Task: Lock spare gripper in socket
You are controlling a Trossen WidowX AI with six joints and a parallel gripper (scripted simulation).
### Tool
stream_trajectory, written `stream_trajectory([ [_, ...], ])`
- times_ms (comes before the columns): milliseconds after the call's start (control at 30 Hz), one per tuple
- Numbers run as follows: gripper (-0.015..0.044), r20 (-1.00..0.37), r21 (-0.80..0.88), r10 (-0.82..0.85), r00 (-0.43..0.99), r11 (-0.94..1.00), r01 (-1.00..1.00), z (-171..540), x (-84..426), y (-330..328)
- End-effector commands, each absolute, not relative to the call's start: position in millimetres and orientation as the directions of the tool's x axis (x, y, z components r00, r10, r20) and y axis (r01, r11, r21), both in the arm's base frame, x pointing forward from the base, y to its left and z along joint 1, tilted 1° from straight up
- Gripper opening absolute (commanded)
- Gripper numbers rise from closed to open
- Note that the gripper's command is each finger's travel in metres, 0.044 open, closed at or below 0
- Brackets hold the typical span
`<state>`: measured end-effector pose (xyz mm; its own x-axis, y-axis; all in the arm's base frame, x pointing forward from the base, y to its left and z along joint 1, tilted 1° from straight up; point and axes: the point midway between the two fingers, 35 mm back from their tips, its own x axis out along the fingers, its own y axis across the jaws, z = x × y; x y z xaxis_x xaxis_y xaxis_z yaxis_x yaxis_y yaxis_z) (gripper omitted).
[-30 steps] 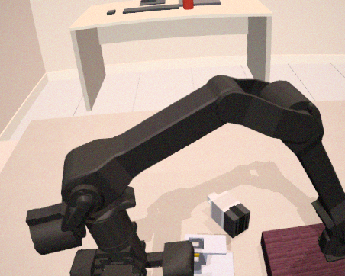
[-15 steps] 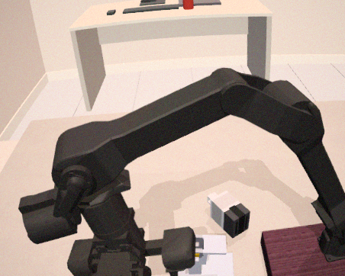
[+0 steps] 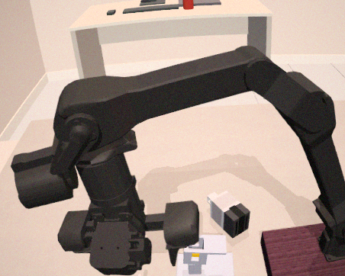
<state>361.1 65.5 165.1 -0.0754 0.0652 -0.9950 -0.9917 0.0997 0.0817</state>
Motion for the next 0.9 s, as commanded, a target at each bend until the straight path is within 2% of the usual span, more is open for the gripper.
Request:
stream_trajectory([
  [0, 0.0440, -0.996, 0.060, 0.072, -0.052, 0.105, -0.993, 177, 359, 66],
  [67, 0.0440, -0.997, 0.055, 0.060, -0.046, 0.169, -0.984, 172, 359, 57],
  [200, 0.0440, -0.999, -0.042, 0.004, 0.053, 0.548, -0.836, 178, 344, 12],
  [333, 0.0440, -0.987, -0.137, -0.073, 0.142, 0.843, -0.519, 180, 321, -31],
  [433, 0.0440, -0.970, -0.183, -0.142, 0.196, 0.961, -0.208, 179, 299, -61],
  [567, 0.0440, -0.937, -0.187, -0.245, 0.249, 0.954, 0.234, 172, 266, -94],
  [633, 0.0440, -0.922, -0.168, -0.285, 0.263, 0.904, 0.392, 169, 253, -105],
  [867, 0.0440, -0.856, -0.014, -0.434, 0.281, 0.563, 0.826, 151, 204, -137],
])
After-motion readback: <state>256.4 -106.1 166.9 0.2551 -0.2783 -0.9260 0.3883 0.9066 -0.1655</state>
